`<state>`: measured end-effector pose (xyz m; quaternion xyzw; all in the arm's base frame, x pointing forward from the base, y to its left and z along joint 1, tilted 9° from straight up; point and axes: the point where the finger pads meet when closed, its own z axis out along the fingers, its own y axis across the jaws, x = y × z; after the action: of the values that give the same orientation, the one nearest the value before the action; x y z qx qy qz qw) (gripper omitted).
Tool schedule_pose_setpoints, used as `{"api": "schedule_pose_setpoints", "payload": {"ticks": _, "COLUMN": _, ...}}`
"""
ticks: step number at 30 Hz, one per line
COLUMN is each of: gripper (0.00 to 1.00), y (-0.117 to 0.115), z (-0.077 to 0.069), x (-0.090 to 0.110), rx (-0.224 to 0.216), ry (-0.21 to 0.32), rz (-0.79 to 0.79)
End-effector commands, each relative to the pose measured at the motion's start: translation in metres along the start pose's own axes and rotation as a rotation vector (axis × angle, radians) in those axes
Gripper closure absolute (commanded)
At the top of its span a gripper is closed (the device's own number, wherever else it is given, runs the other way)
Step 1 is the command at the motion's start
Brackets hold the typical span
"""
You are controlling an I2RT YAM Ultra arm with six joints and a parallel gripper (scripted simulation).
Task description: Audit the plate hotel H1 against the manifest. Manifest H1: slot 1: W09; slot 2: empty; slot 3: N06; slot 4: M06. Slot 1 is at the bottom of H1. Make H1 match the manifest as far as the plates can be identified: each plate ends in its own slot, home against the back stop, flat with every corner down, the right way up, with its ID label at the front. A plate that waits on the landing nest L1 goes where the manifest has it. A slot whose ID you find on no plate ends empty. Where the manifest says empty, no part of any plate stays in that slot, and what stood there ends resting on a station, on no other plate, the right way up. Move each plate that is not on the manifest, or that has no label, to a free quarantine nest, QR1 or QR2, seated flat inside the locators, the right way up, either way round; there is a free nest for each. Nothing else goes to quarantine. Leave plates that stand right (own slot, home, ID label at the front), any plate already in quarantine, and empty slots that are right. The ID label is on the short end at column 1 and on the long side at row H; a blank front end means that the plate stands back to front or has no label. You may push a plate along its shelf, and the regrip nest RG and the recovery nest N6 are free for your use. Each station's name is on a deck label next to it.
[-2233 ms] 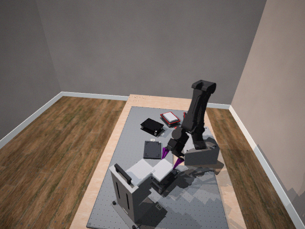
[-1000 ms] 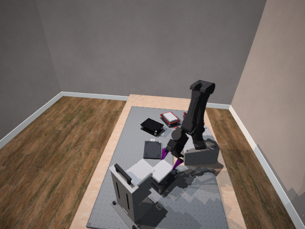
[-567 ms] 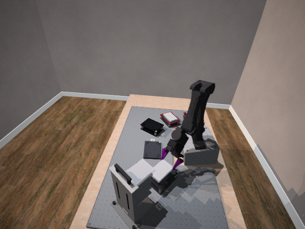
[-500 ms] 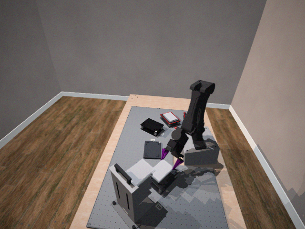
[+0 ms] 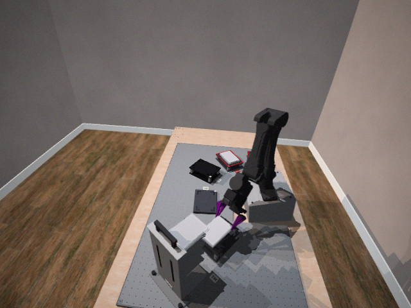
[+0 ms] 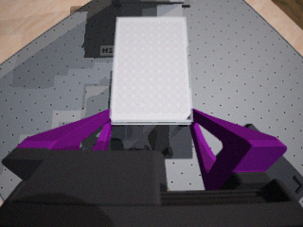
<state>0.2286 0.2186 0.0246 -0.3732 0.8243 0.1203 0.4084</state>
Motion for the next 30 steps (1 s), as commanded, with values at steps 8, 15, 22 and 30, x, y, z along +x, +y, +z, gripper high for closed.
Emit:
{"api": "schedule_pose_setpoints", "payload": {"ticks": 8, "gripper": 0.14, "y": -0.001, "z": 0.004, "x": -0.019, "rx": 0.003, "ry": -0.039, "rz": 0.001}}
{"api": "schedule_pose_setpoints", "payload": {"ticks": 15, "gripper": 0.14, "y": -0.001, "z": 0.009, "x": -0.025, "rx": 0.003, "ry": -0.04, "rz": 0.001}}
{"api": "schedule_pose_setpoints", "payload": {"ticks": 22, "gripper": 0.14, "y": -0.001, "z": 0.013, "x": -0.029, "rx": 0.003, "ry": -0.04, "rz": 0.001}}
{"api": "schedule_pose_setpoints", "payload": {"ticks": 30, "gripper": 0.14, "y": -0.001, "z": 0.018, "x": -0.034, "rx": 0.003, "ry": -0.04, "rz": 0.001}}
